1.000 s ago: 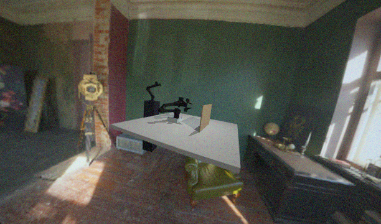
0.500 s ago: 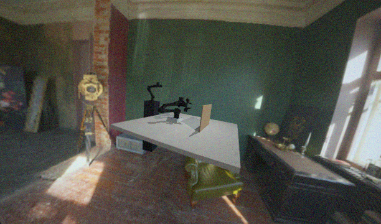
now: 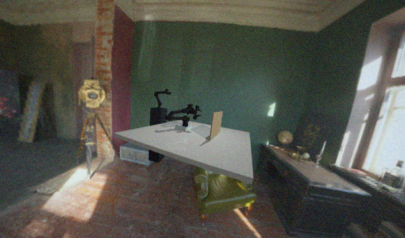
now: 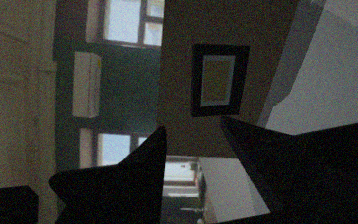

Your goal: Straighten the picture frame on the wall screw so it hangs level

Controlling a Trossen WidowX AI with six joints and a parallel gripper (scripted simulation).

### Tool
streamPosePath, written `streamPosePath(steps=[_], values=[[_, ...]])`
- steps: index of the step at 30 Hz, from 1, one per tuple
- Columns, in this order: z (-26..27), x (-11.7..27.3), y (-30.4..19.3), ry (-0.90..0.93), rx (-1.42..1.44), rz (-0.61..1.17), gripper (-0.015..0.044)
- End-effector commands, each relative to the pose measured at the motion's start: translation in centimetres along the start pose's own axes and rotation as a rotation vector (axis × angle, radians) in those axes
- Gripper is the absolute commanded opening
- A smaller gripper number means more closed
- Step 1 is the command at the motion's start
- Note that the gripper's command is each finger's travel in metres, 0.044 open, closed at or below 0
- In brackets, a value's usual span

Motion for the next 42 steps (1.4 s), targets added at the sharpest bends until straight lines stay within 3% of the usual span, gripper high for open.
streamPosePath(steps=[1, 18, 34, 42], values=[[0.0, 0.0, 0.1, 0.001, -0.006, -0.002, 0.0260], [0.0, -0.1, -0.1, 0.000, -0.001, 0.000, 0.0260], [-3.4, -7.3, 0.7, 0.001, -0.087, 0.026, 0.0260], [-3.9, -7.7, 1.3, 0.004, -0.093, 0.029, 0.0260]])
Point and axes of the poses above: the point midway between the two fingers, 35 mm back from their tips, its own x axis back along the fingers, its own z axis across the jaws, y = z × x, the point moved 6 cm from there along x, back along the fingers, and after that the axes turned 11 degrees about -x, right-handed, at the moved point
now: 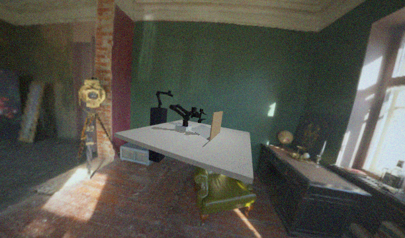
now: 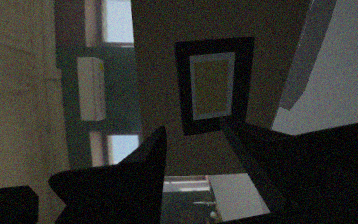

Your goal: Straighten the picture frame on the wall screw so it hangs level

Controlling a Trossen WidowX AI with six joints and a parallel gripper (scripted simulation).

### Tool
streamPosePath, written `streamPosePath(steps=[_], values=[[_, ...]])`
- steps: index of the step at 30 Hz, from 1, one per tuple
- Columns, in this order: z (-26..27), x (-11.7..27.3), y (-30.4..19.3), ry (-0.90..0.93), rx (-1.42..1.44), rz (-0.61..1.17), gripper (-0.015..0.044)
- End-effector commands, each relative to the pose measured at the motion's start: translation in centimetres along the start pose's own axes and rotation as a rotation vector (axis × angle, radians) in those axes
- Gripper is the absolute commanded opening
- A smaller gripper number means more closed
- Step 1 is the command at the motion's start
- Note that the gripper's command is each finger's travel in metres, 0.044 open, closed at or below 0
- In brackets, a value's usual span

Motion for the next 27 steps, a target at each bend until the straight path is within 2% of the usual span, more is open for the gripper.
streamPosePath(steps=[1, 9, 23, 27], values=[[-0.4, -0.1, 0.1, -0.010, -0.003, 0.003, 0.0260], [-0.1, -0.8, 0.1, -0.009, -0.007, 0.004, 0.0260], [-0.3, -7.8, 0.1, -0.001, -0.046, 0.015, 0.0260], [-0.5, -8.1, 0.1, 0.000, -0.047, 0.015, 0.0260]])
Point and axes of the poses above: the point midway between the two fingers, 35 mm back from their tips, its own x axis back along the fingers, its own z axis across the jaws, y = z × x, the point moved 6 cm from there along x, back along the fingers, and after that the axes turned 11 degrees about -x, right-handed, at the moved point
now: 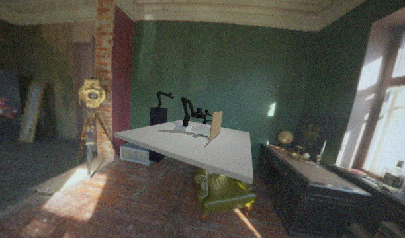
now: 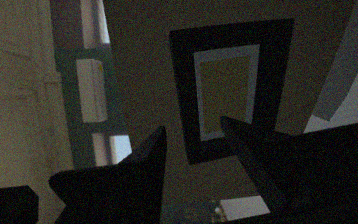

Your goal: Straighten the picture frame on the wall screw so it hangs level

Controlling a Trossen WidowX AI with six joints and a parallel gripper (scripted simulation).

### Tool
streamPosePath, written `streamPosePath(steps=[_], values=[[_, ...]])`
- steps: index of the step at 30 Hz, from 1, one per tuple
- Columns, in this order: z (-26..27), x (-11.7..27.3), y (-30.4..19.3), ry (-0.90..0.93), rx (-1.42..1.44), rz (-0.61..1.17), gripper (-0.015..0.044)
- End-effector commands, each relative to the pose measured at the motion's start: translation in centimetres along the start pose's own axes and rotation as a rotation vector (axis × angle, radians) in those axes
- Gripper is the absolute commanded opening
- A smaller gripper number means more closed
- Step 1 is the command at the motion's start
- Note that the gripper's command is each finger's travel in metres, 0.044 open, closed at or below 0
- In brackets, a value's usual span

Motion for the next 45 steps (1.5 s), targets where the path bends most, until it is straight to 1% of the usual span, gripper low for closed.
streamPosePath(steps=[1, 18, 45], values=[[-0.2, -0.5, 0.1, 0.003, -0.007, 0.003, 0.0260], [-0.1, -0.7, 0.1, 0.003, -0.007, 0.003, 0.0260], [-0.1, -4.5, 0.1, 0.005, -0.007, 0.003, 0.0260]])
Point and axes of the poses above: the point midway between the two fingers, 35 mm back from their tips, its own x axis back along the fingers, its own z axis across the jaws, y = z × x, the point moved 6 cm from there along x, back along the fingers, and after that the axes turned 11 degrees about -x, right-handed, at the moved point
